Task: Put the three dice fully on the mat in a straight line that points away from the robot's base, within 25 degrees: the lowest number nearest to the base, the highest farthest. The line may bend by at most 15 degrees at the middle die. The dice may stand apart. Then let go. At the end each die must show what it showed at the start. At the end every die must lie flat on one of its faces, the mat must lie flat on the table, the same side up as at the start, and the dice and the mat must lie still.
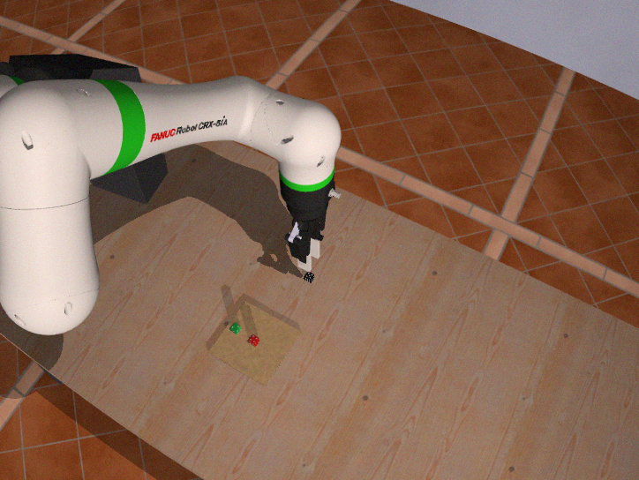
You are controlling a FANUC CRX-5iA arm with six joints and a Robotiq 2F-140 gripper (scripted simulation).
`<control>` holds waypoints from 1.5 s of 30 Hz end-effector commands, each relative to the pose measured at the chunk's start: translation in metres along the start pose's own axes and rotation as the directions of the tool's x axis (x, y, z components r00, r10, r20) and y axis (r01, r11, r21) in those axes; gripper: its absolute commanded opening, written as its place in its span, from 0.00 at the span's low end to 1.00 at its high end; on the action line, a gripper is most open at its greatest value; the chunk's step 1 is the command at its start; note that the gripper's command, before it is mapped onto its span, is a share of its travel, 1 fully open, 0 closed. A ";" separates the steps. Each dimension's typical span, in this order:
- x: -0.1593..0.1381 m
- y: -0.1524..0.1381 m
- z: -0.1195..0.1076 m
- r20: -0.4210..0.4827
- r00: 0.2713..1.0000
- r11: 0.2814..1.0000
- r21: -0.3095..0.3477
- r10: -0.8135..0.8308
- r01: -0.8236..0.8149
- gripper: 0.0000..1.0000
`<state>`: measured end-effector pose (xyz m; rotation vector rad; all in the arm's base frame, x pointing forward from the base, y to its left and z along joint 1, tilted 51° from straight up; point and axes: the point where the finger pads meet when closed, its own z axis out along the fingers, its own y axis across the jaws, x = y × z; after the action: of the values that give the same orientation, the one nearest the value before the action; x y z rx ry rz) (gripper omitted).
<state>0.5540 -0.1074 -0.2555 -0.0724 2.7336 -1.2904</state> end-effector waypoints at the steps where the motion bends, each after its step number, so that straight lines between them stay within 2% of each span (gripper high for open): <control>1: 0.000 0.000 0.000 0.000 1.000 1.000 0.000 0.000 0.000 0.19; 33: 0.000 0.000 0.003 0.001 1.000 1.000 0.000 0.007 -0.007 0.19; 45: 0.000 0.001 0.018 0.001 1.000 1.000 0.000 0.010 -0.010 0.19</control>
<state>0.5558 -0.1194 -0.2658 -0.0583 2.7299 -1.2878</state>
